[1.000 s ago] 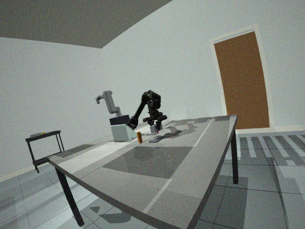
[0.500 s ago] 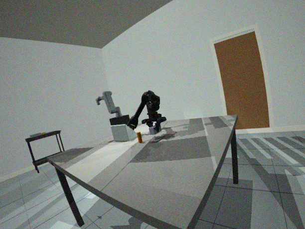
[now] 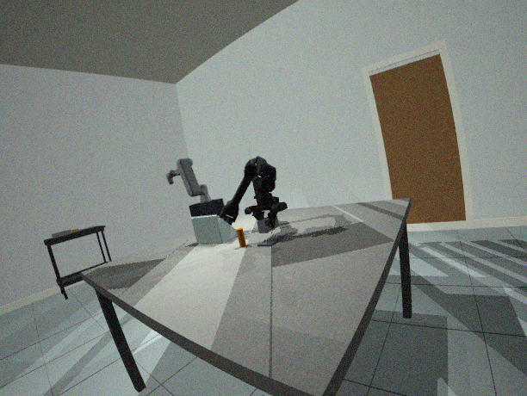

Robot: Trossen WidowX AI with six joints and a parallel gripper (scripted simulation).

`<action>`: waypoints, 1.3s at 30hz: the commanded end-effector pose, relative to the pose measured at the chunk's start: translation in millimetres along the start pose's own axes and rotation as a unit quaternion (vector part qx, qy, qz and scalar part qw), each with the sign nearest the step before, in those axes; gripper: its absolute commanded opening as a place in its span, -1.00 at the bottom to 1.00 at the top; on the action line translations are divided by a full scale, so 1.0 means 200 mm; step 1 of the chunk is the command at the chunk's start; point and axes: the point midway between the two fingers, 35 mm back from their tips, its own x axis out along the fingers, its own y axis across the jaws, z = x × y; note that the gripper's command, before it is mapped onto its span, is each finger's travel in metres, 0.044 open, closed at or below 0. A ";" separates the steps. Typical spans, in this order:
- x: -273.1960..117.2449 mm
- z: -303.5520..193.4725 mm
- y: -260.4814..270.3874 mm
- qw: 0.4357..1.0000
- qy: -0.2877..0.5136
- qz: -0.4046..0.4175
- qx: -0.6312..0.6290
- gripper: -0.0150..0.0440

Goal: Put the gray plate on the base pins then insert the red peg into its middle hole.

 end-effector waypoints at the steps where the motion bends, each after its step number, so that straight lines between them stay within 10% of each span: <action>1: 0.02 -0.01 0.00 1.000 0.002 0.002 -0.003 -0.49; 35: 0.18 -0.01 0.00 1.000 0.004 0.002 -0.007 -0.49; 39: 0.18 -0.01 0.00 1.000 0.004 0.002 -0.007 -0.14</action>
